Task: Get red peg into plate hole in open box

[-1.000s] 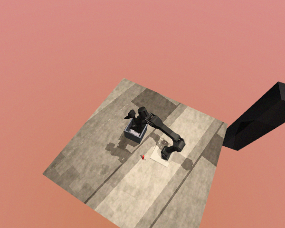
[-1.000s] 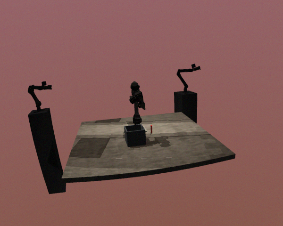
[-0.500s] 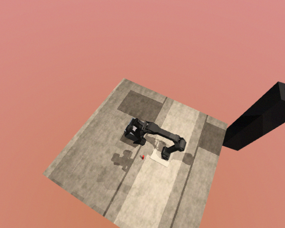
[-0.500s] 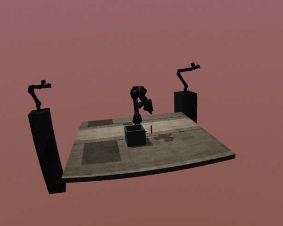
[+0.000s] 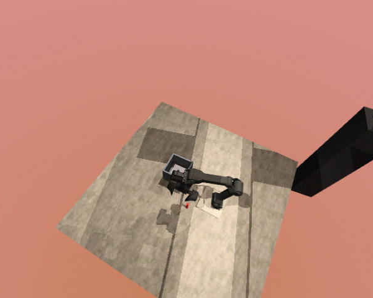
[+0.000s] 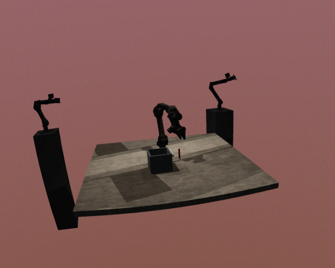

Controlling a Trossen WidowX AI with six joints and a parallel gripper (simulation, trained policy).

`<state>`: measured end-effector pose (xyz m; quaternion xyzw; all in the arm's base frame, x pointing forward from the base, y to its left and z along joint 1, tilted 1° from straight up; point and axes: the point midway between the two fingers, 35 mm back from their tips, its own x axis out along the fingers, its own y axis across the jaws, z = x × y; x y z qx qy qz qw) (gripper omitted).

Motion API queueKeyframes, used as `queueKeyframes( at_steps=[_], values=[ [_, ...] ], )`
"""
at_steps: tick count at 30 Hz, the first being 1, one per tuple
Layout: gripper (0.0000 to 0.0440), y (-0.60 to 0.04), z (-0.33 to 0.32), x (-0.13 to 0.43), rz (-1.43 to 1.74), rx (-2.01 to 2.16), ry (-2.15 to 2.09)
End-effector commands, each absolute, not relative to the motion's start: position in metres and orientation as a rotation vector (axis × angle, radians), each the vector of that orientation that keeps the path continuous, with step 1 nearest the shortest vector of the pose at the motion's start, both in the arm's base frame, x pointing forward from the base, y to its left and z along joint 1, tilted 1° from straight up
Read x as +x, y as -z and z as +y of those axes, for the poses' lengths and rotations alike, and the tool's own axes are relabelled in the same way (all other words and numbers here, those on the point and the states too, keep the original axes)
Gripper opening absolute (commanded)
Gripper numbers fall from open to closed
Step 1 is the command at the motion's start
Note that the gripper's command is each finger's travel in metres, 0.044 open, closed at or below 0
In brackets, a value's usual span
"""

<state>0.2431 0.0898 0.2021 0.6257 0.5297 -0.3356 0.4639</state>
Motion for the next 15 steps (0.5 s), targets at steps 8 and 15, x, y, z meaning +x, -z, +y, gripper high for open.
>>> queueKeyframes(
  at_steps=[8,15],
  values=[
    [0.044,-0.167,0.098,0.207,1.418,1.356,0.965],
    [0.044,-0.147,0.099,0.191,1.463,1.261,1.015]
  ],
)
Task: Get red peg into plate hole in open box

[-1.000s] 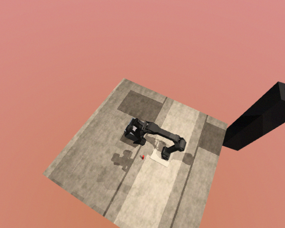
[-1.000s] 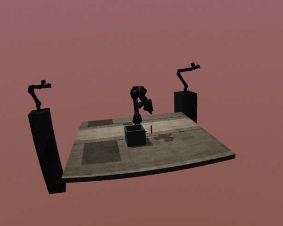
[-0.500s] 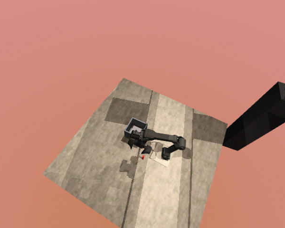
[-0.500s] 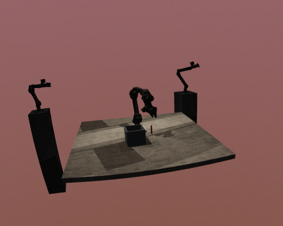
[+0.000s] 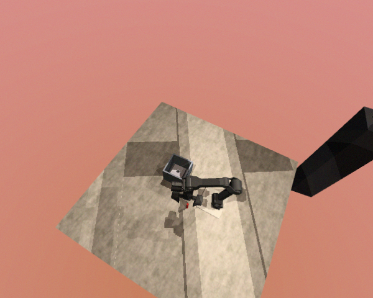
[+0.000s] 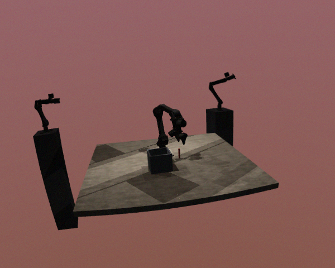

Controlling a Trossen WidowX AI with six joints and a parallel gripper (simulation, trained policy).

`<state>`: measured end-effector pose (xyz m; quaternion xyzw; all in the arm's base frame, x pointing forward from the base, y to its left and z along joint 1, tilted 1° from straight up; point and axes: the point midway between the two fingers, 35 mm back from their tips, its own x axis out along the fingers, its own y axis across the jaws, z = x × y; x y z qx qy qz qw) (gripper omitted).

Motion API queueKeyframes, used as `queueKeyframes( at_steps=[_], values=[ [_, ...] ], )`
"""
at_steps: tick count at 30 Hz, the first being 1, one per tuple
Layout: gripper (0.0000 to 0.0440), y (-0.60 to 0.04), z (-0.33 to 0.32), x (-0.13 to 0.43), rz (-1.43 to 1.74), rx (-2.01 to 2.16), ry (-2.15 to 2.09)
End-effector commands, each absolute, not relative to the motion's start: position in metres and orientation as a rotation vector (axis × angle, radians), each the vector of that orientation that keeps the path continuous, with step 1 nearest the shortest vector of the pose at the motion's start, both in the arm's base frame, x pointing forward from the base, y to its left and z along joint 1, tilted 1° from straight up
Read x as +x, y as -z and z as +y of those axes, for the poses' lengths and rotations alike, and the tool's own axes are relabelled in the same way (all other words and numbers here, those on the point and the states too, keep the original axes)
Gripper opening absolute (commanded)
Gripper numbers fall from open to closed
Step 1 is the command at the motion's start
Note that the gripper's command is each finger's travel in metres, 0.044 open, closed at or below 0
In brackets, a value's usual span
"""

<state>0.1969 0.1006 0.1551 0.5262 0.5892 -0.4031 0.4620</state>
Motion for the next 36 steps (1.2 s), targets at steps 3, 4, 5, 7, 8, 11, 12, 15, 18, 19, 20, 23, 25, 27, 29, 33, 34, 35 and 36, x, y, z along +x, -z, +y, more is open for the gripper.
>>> queueKeyframes(
  at_steps=[3,4,5,7,8,11,12,15,18,19,20,23,25,27,29,33,34,35,36],
  values=[
    [0.044,-0.136,0.098,0.187,1.477,1.236,1.029],
    [0.044,-0.133,0.098,0.186,1.481,1.229,1.036],
    [0.044,-0.129,0.098,0.184,1.485,1.223,1.041],
    [0.044,-0.123,0.097,0.182,1.493,1.214,1.052],
    [0.044,-0.119,0.096,0.181,1.496,1.21,1.057],
    [0.044,-0.109,0.095,0.179,1.503,1.2,1.072],
    [0.044,-0.106,0.094,0.178,1.505,1.197,1.077],
    [0.044,-0.096,0.093,0.176,1.507,1.191,1.089],
    [0.044,-0.087,0.092,0.175,1.505,1.185,1.099],
    [0.044,-0.084,0.092,0.175,1.504,1.182,1.102],
    [0.0439,-0.081,0.091,0.175,1.502,1.18,1.105],
    [0.0415,-0.074,0.091,0.175,1.496,1.173,1.11],
    [0.0377,-0.07,0.091,0.176,1.493,1.168,1.105],
    [0.0328,-0.067,0.091,0.177,1.491,1.162,1.102],
    [0.0281,-0.065,0.091,0.178,1.491,1.154,1.1],
    [0.0179,-0.062,0.091,0.181,1.496,1.138,1.089],
    [0.0153,-0.062,0.091,0.182,1.498,1.135,1.084],
    [0.0127,-0.062,0.091,0.183,1.499,1.133,1.076],
    [0.0102,-0.062,0.092,0.184,1.5,1.13,1.069]
  ],
)
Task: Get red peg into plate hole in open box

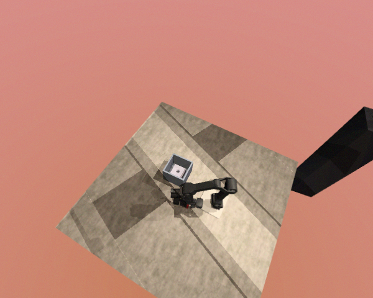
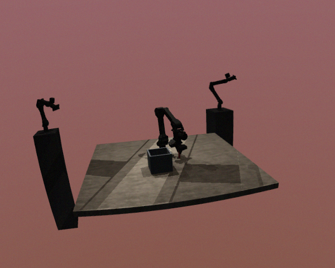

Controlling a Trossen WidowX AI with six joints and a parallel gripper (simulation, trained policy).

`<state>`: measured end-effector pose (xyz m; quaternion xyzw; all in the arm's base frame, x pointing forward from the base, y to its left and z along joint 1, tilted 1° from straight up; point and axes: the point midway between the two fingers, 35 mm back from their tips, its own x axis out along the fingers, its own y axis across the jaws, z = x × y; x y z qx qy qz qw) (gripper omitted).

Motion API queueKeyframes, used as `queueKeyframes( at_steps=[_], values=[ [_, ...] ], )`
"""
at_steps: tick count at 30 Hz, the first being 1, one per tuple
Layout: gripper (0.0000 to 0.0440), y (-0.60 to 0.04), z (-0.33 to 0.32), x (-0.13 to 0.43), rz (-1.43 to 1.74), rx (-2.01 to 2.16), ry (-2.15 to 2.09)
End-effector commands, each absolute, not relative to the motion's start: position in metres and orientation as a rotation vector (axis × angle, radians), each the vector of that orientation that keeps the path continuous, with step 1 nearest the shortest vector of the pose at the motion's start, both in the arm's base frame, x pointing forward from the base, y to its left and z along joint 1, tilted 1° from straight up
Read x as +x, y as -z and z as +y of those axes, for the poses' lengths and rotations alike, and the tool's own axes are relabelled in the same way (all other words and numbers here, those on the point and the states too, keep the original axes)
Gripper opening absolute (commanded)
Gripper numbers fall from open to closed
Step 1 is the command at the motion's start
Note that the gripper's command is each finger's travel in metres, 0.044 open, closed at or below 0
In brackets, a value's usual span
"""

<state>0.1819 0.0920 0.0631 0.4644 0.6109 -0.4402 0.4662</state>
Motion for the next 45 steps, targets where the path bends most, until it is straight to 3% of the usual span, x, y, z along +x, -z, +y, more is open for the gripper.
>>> queueKeyframes(
  at_steps=[1,3,14,45],
  values=[
    [0.0077,-0.062,0.092,0.184,1.502,1.127,1.062],
    [0.0032,-0.063,0.093,0.186,1.506,1.121,1.045],
    [0.0001,-0.101,0.098,0.198,1.475,1.234,0.885],
    [0.0,-0.211,0.021,0.228,1.156,1.245,0.758]
  ],
)
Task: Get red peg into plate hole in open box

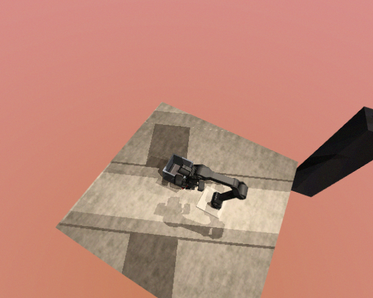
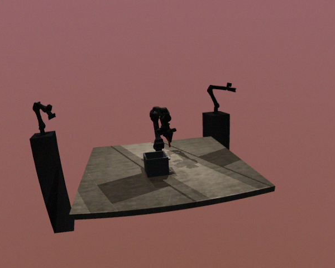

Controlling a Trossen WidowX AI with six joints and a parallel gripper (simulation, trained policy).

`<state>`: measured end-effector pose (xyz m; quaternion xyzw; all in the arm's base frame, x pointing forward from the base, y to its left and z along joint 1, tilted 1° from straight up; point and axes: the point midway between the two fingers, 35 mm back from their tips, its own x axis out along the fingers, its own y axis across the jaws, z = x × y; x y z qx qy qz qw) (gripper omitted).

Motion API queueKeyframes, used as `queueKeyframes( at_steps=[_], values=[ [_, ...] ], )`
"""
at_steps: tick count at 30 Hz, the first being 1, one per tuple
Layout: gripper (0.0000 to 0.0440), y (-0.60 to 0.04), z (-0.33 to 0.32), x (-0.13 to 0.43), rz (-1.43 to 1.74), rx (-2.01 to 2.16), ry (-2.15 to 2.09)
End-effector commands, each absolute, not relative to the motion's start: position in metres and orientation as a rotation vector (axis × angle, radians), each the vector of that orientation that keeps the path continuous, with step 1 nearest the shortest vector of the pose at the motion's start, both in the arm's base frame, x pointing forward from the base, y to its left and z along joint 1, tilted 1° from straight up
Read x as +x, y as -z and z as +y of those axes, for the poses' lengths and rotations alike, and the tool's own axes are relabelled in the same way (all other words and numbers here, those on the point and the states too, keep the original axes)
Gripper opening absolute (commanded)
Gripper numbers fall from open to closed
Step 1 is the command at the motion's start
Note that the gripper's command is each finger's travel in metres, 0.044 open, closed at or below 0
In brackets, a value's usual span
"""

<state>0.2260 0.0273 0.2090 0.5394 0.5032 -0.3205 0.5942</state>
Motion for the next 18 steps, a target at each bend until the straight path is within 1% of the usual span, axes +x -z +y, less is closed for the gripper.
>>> queueKeyframes(
  at_steps=[1,18],
  values=[
    [0.0,-0.212,0.017,0.229,1.151,1.243,0.765],
    [0.0,-0.214,-0.036,0.249,1.106,1.232,0.861]
  ],
)
